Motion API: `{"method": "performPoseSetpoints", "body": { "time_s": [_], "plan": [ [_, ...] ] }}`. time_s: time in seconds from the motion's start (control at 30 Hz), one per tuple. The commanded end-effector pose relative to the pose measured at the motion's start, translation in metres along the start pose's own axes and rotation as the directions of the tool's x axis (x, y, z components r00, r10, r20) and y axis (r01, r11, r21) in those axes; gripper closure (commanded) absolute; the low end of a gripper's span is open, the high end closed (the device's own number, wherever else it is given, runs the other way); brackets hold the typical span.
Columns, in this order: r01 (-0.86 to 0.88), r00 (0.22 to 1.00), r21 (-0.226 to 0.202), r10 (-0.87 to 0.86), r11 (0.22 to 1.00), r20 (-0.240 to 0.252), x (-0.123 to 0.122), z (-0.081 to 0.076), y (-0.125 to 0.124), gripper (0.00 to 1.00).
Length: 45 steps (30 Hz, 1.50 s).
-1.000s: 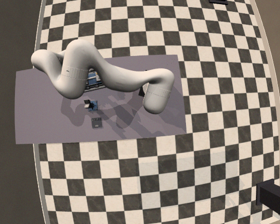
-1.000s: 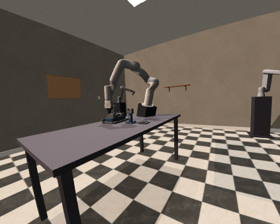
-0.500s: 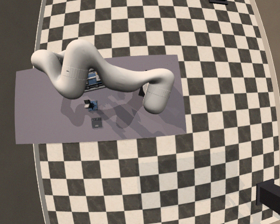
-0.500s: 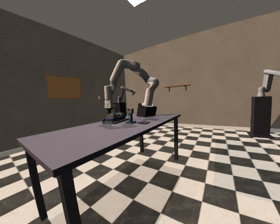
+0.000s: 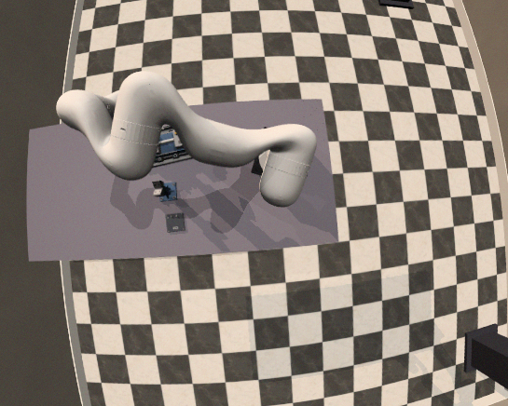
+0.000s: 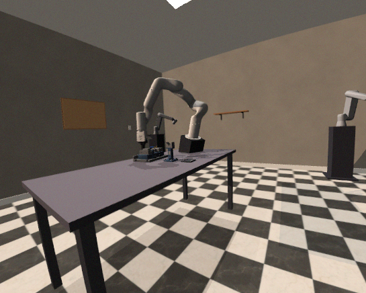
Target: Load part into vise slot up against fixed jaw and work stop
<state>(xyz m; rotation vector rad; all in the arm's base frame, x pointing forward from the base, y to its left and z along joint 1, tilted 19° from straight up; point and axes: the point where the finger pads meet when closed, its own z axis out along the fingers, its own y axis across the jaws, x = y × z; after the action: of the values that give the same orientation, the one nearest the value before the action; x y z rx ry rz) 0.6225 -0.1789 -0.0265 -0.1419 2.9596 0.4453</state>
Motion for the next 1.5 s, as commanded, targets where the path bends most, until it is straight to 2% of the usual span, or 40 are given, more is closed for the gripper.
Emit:
{"method": "performPoseSetpoints", "body": {
  "time_s": [0.0, 0.9, 1.47],
  "plan": [
    [0.002, 1.0, -0.007, -0.002, 1.0, -0.002, -0.001, -0.001, 0.003, 1.0],
    [0.002, 1.0, -0.007, -0.002, 1.0, -0.002, -0.001, -0.001, 0.002, 1.0],
    [0.002, 1.0, -0.007, -0.002, 1.0, -0.002, -0.001, 0.0, -0.021, 1.0]
  ]
}}
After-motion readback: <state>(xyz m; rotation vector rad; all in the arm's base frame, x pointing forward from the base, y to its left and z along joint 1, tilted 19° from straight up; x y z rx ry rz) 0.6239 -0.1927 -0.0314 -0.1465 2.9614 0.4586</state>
